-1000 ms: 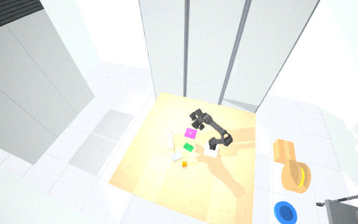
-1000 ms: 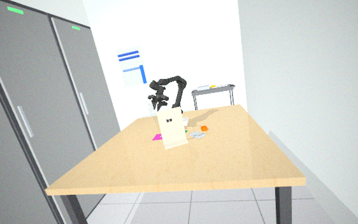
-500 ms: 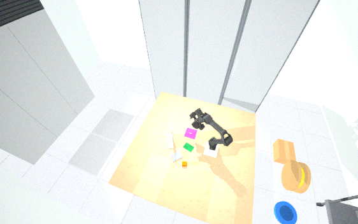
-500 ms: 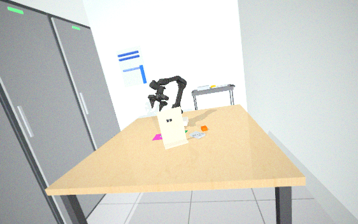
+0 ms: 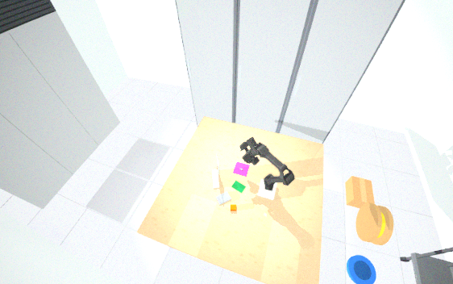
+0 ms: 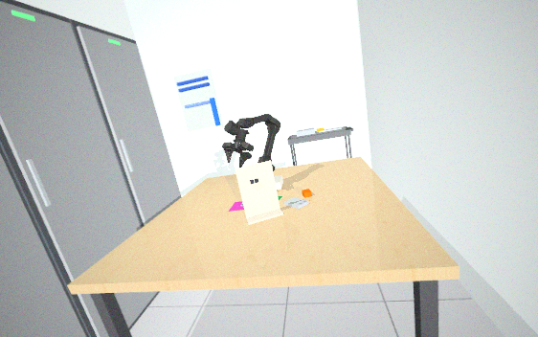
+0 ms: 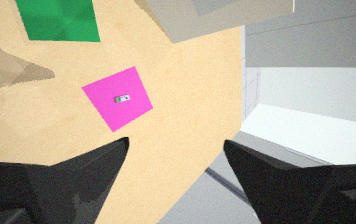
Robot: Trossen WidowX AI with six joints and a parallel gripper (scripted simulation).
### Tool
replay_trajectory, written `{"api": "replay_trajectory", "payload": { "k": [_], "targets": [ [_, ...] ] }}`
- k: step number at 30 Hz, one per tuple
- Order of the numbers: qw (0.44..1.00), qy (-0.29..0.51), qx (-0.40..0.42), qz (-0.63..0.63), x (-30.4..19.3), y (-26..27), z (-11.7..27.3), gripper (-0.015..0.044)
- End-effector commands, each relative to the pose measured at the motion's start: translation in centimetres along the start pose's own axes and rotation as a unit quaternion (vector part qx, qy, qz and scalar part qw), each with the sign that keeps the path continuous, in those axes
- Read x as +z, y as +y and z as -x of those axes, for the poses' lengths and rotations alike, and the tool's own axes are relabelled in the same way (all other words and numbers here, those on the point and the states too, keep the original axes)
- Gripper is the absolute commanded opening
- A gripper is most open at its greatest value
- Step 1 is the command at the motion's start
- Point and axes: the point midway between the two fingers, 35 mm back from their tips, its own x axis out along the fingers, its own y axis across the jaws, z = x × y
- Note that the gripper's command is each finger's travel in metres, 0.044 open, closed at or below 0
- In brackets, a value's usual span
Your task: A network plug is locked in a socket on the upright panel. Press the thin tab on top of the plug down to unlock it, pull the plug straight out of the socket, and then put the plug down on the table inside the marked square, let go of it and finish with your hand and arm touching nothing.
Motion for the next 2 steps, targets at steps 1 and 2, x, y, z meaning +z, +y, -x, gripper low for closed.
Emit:
{"api": "replay_trajectory", "payload": {
  "k": [1, 2],
  "targets": [
    [1.0, -0.003, 0.0, 0.002, 0.09, 0.02, 0.03, 0.044],
    [1.0, -0.003, 0.0, 0.002, 0.09, 0.02, 0.03, 0.044]
  ]
}}
